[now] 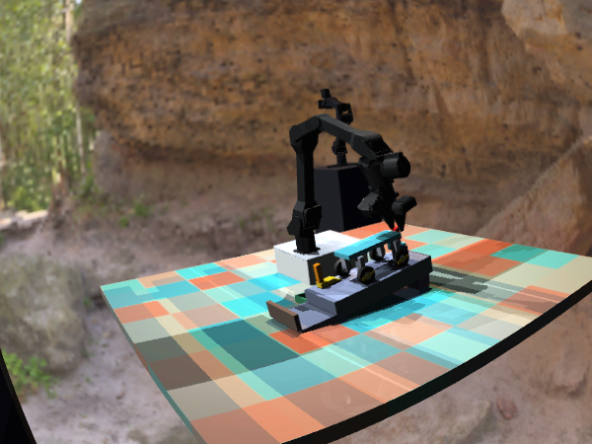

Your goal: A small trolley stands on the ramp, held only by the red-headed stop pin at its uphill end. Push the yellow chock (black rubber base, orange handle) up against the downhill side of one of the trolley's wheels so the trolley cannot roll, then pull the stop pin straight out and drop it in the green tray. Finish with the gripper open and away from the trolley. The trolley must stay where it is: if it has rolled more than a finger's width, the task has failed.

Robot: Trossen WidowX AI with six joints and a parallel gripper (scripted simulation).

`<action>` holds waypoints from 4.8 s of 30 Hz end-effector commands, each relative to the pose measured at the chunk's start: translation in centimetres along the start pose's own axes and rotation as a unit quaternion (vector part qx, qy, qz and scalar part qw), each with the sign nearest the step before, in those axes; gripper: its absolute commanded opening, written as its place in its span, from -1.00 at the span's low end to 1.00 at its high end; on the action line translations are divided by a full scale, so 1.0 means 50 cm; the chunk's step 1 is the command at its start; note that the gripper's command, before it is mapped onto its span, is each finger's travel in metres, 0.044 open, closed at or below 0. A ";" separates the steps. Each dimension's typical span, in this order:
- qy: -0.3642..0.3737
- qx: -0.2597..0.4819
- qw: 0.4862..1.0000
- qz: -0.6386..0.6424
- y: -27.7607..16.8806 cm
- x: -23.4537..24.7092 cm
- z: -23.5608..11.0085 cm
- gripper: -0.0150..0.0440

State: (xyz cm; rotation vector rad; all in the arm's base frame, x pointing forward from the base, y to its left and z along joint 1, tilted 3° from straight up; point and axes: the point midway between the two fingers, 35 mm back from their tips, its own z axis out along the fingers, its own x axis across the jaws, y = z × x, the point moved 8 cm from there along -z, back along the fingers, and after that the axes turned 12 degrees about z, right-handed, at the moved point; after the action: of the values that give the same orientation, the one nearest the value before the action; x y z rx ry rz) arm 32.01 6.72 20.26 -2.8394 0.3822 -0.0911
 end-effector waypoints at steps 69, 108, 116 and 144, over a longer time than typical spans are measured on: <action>-0.008 -0.002 1.000 0.003 0.000 -0.010 0.016 -0.49; -0.008 -0.002 1.000 0.003 -0.008 -0.009 -0.026 -0.49; -0.008 -0.002 1.000 0.003 -0.014 -0.007 -0.030 -0.49; -0.009 0.000 1.000 0.004 -0.061 -0.073 -0.020 -0.49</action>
State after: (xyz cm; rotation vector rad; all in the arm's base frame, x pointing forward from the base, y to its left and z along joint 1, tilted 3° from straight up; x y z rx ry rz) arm 30.05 10.24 22.15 -2.8323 0.3847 -0.0643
